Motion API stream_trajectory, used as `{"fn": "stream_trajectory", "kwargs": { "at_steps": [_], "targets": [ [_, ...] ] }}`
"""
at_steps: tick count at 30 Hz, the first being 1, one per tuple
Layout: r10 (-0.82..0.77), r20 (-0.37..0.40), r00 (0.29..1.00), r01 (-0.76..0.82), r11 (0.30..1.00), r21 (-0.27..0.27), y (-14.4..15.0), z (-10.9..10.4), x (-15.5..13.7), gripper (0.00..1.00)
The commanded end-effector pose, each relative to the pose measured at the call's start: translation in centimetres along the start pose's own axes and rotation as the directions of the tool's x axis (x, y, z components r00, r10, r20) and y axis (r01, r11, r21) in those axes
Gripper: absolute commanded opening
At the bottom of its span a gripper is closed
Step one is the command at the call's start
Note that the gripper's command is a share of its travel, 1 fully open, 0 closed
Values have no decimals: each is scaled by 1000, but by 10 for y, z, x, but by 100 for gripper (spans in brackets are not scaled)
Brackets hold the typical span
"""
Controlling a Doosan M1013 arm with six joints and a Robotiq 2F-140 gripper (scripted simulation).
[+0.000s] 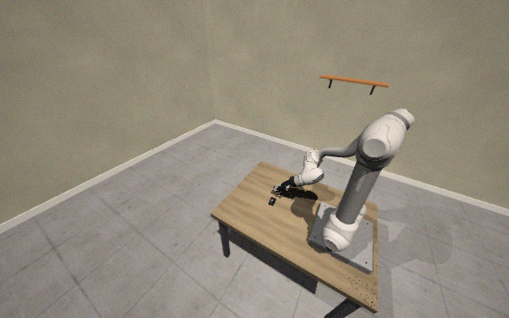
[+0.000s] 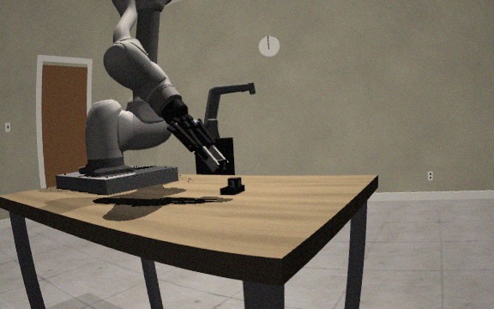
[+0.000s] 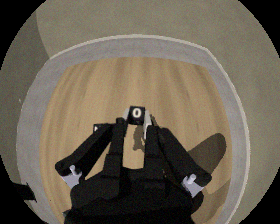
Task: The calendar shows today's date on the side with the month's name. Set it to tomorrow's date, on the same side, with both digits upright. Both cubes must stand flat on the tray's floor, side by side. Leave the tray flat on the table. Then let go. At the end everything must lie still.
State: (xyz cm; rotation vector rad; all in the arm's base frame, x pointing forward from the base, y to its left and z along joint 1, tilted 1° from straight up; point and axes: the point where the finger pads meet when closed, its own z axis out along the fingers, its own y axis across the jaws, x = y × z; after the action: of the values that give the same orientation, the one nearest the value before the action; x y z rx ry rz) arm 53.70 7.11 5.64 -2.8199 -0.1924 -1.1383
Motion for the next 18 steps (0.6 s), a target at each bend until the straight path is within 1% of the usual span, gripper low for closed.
{"fn": "stream_trajectory", "kwargs": {
  "at_steps": [1, 5, 7, 13, 18],
  "targets": [
    [4, 22, 1000, -5, 999, 37, -9, 0, 0, 16],
    [7, 47, 999, -10, 998, 63, -17, 1, -3, 16],
    [7, 47, 999, -10, 998, 63, -17, 1, -3, 16],
    [8, 95, 995, -16, 996, 91, -26, 0, -8, 16],
    [6, 140, 990, -20, 995, 97, -28, 0, -13, 16]
  ]
}}
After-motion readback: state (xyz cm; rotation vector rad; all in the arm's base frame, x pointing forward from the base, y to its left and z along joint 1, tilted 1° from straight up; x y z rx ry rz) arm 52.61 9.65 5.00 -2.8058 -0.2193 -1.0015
